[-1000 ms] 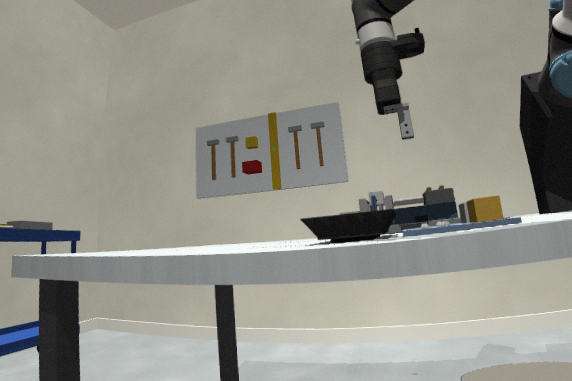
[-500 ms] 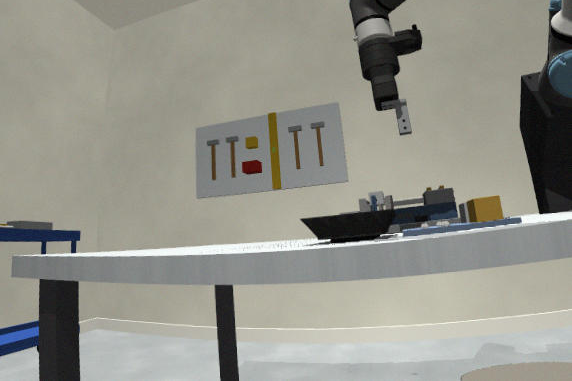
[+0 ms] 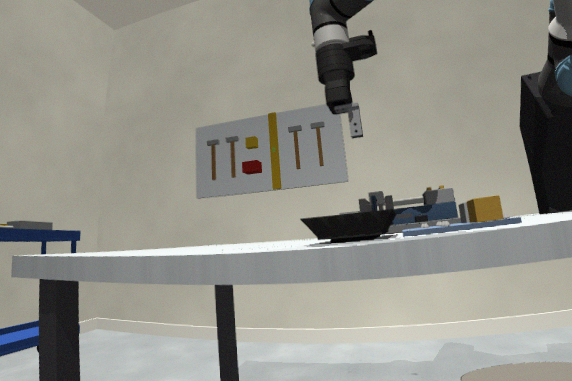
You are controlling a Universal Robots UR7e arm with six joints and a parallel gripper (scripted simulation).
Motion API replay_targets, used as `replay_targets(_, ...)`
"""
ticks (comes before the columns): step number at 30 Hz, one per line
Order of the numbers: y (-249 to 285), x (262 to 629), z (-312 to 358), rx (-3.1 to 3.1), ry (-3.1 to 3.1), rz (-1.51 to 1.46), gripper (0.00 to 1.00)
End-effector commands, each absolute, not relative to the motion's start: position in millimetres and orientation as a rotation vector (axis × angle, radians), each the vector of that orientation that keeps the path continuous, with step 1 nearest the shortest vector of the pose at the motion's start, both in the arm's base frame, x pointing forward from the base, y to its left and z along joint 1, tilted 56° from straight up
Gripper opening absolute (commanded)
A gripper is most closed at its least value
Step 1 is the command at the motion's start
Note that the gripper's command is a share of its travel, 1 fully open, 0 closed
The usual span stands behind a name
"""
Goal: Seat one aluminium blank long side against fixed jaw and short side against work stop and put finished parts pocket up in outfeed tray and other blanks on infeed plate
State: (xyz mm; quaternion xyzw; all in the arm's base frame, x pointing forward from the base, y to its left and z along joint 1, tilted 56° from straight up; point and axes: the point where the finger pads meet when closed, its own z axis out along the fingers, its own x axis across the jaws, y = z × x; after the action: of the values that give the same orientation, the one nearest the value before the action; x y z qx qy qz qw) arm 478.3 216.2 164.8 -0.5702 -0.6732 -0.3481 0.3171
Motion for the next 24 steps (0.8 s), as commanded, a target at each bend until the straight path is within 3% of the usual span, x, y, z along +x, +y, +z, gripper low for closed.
replay_targets(1,227.5,536.3,165.2,-1.5,-1.772,-0.912,0.0)
replay_targets(24,236.1,547.6,159.6,-1.499,-1.767,-0.909,0.0)
